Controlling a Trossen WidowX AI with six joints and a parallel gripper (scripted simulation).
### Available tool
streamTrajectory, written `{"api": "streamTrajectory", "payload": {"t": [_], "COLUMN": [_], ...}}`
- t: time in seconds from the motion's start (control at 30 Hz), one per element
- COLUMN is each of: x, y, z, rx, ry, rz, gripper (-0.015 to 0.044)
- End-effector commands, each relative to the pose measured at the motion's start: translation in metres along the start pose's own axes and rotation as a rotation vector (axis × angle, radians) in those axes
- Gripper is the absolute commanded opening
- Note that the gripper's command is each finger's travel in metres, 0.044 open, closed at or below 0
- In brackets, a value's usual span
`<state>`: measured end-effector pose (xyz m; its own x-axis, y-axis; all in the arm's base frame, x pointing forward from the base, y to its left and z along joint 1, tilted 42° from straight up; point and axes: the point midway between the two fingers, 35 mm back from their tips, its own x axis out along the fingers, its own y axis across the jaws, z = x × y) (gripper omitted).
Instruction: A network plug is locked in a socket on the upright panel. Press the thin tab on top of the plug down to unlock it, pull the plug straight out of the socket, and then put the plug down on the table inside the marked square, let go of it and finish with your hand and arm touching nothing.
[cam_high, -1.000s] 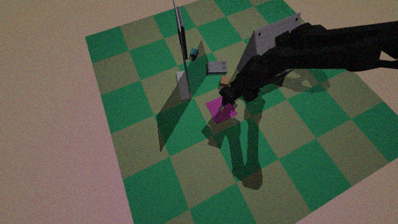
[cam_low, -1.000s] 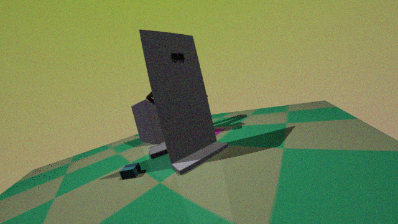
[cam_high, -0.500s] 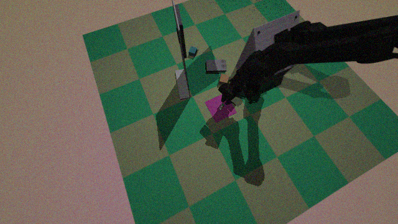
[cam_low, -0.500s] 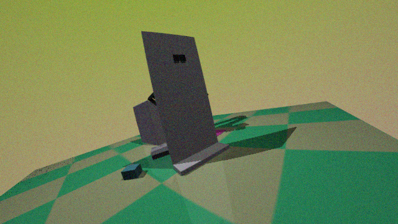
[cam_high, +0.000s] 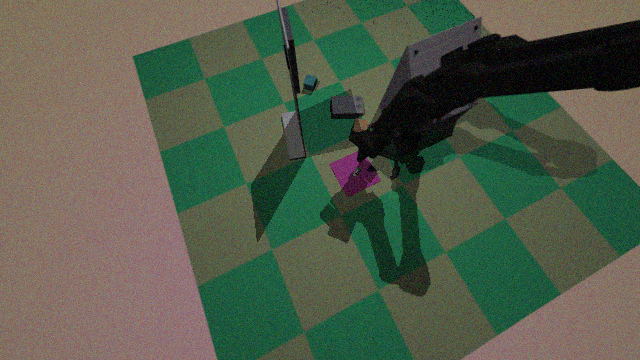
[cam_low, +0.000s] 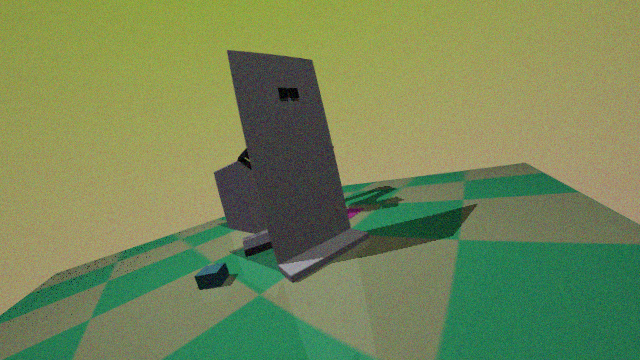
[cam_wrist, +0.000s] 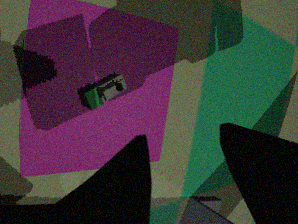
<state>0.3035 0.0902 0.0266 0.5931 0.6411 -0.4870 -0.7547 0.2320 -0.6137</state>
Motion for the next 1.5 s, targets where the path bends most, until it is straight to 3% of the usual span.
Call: {"api": "streamTrajectory", "payload": {"t": [0.0,1.07,1.47], "x": [-0.004,-0.029,-0.054], "y": [-0.003,-0.015,-0.038], "z": [0.001,0.001,-0.006], "rx": [-0.007,0.001,-0.007], "ry": [-0.003,-0.002,0.007], "rz": [-0.002,-0.003,0.010], "gripper": [0.0156,0.0156,0.0156]}}
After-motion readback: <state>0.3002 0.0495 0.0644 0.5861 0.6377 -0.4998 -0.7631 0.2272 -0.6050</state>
